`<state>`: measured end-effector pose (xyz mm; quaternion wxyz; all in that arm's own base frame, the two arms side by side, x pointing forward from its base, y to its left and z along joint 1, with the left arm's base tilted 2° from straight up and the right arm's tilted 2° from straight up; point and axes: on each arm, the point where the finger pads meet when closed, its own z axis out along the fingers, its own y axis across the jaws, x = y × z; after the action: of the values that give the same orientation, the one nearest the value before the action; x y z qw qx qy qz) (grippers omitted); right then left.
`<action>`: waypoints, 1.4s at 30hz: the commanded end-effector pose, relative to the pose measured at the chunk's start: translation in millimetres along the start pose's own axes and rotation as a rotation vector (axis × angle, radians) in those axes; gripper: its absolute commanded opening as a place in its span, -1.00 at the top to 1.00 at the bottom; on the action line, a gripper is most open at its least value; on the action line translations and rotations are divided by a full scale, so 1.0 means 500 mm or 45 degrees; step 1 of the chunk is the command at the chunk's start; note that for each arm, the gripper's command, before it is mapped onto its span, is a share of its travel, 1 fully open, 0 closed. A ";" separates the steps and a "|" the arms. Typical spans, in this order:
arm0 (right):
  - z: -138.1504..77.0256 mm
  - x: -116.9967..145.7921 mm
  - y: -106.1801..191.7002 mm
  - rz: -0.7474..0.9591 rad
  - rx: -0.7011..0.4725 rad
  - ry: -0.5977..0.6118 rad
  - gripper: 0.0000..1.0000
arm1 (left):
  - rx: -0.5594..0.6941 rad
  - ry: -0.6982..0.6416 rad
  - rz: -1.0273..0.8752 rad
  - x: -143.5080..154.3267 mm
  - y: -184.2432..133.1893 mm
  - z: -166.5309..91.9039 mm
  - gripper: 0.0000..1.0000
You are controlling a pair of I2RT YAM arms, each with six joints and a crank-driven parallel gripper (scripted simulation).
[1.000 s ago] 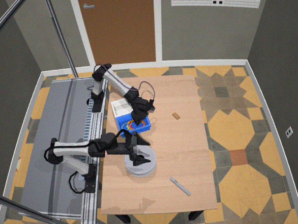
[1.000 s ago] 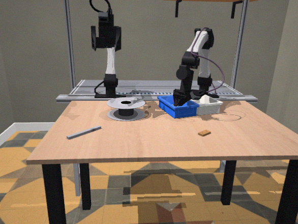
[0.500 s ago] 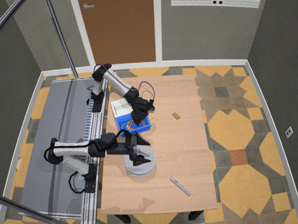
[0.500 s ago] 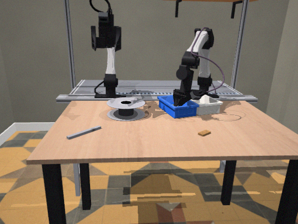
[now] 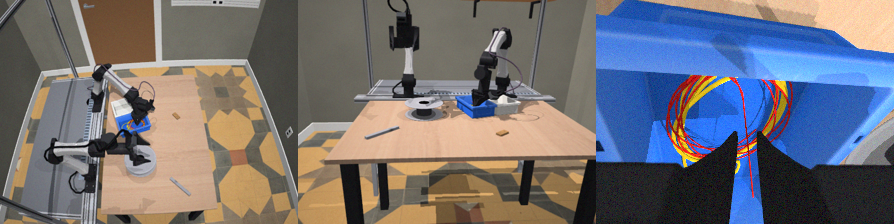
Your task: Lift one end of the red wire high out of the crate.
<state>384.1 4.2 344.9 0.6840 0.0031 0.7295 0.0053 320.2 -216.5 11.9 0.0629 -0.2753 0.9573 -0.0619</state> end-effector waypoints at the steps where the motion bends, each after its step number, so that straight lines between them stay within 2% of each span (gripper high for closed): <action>1: -0.005 -0.031 -0.004 -0.015 -0.003 -0.082 -1.00 | 0.057 -0.020 0.004 -0.001 -0.025 -0.019 0.68; 19: -0.005 -0.031 -0.004 -0.015 -0.003 -0.082 -1.00 | 0.057 -0.020 0.004 -0.001 -0.025 -0.019 1.00; 30: -0.005 -0.031 -0.004 -0.015 -0.003 -0.082 -1.00 | 0.057 -0.020 0.004 -0.001 -0.025 -0.019 1.00; 42: -0.005 -0.031 -0.004 -0.015 -0.003 -0.082 -1.00 | 0.057 -0.020 0.004 -0.003 -0.029 -0.044 1.00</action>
<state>384.1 4.2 344.9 0.6840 0.0031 0.7295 0.0053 320.1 -216.5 13.0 0.0623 -0.2753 0.9574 -0.0613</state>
